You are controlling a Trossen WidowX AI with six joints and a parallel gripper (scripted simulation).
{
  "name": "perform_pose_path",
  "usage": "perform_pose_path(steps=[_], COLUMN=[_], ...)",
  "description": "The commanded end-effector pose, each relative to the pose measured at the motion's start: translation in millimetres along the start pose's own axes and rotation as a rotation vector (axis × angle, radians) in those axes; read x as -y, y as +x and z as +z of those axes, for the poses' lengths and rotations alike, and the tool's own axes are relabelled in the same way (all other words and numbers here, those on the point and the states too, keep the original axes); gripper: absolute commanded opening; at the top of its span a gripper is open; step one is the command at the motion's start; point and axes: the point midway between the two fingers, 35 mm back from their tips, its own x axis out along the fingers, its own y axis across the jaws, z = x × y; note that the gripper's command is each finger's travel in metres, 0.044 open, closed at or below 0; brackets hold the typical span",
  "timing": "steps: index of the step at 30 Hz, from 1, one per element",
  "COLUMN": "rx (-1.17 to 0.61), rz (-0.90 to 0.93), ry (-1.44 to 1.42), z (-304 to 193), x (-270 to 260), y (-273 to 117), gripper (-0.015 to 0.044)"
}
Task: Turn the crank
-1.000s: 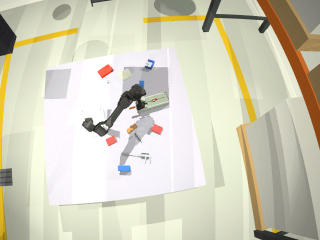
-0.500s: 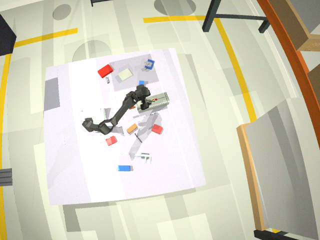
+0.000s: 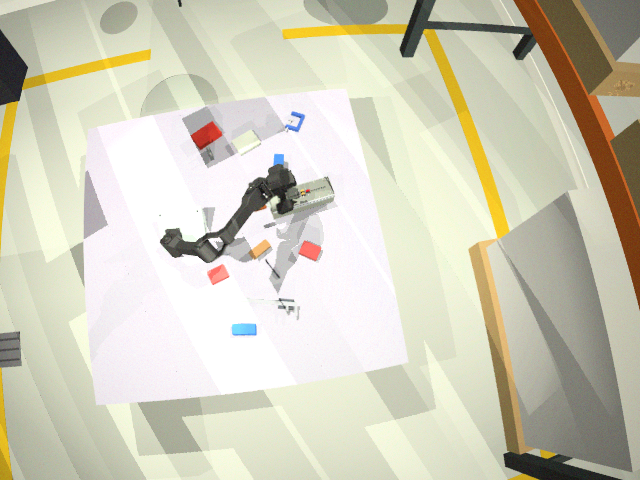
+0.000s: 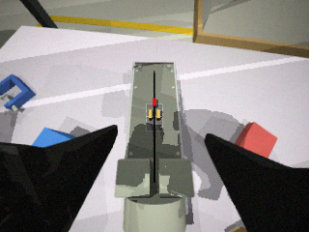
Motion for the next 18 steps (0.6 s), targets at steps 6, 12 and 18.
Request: perform_pose_path(steps=[6,12,18], rx=[-0.001,-0.001,0.001], rz=[0.004,0.003,0.002], ry=[-0.002,0.001,-0.001], z=[0,22,31], x=[0,-3,-3], y=[0,-23,-40], gripper=[0.0440,0.0440,0.0440])
